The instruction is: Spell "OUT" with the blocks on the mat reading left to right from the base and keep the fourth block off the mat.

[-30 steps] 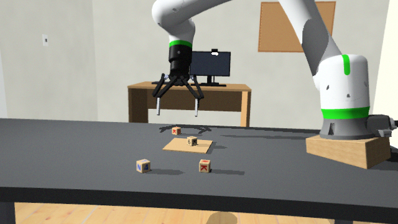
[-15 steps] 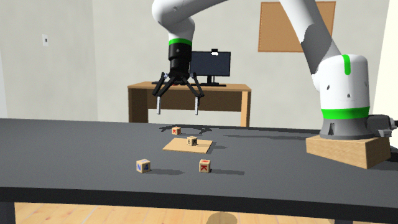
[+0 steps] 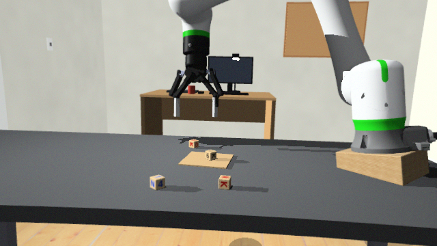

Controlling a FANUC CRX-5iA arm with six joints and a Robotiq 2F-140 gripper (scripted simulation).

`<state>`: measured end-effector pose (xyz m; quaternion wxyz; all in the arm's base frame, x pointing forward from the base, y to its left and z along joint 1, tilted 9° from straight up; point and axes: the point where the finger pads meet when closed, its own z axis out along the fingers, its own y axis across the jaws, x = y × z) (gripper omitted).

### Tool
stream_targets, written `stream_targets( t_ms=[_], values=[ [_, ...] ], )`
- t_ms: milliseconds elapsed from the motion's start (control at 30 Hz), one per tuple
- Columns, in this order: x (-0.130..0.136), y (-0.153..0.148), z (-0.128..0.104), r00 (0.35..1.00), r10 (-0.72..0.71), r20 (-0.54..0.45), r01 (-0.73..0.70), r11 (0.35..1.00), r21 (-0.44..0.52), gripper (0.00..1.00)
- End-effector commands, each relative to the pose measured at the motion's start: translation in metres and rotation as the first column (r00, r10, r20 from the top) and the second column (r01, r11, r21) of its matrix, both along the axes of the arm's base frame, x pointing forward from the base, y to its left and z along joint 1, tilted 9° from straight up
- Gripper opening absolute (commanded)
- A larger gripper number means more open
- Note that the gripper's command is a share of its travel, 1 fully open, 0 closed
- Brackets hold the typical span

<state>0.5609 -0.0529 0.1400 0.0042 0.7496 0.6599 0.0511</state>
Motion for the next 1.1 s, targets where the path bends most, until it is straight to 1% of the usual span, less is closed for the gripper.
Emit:
stream_targets(
  t_ms=[0, 33, 100, 133, 167, 200, 367, 867, 967, 1033, 1067],
  values=[
    [-0.001, 0.002, 0.010, 0.996, -0.092, 0.010, 0.092, 0.994, -0.053, 1.00],
    [-0.001, 0.003, 0.016, 0.990, -0.139, 0.023, 0.140, 0.987, -0.073, 1.00],
    [-0.001, 0.003, 0.017, 0.989, -0.145, 0.025, 0.147, 0.986, -0.076, 1.00],
    [-0.001, 0.004, 0.023, 0.981, -0.190, 0.041, 0.193, 0.977, -0.093, 1.00],
    [-0.001, 0.004, 0.023, 0.981, -0.190, 0.041, 0.193, 0.977, -0.093, 1.00],
    [-0.001, 0.005, 0.028, 0.973, -0.224, 0.056, 0.229, 0.968, -0.104, 1.00],
    [0.000, 0.007, 0.035, 0.961, -0.267, 0.077, 0.275, 0.954, -0.117, 1.00],
    [0.000, 0.007, 0.035, 0.961, -0.267, 0.077, 0.275, 0.954, -0.117, 1.00],
    [0.001, 0.006, 0.021, 0.961, -0.267, 0.074, 0.275, 0.954, -0.117, 1.00],
    [0.001, 0.006, 0.021, 0.961, -0.267, 0.074, 0.275, 0.954, -0.117, 1.00],
    [0.001, 0.006, 0.014, 0.961, -0.267, 0.072, 0.274, 0.955, -0.117, 1.00]
  ],
)
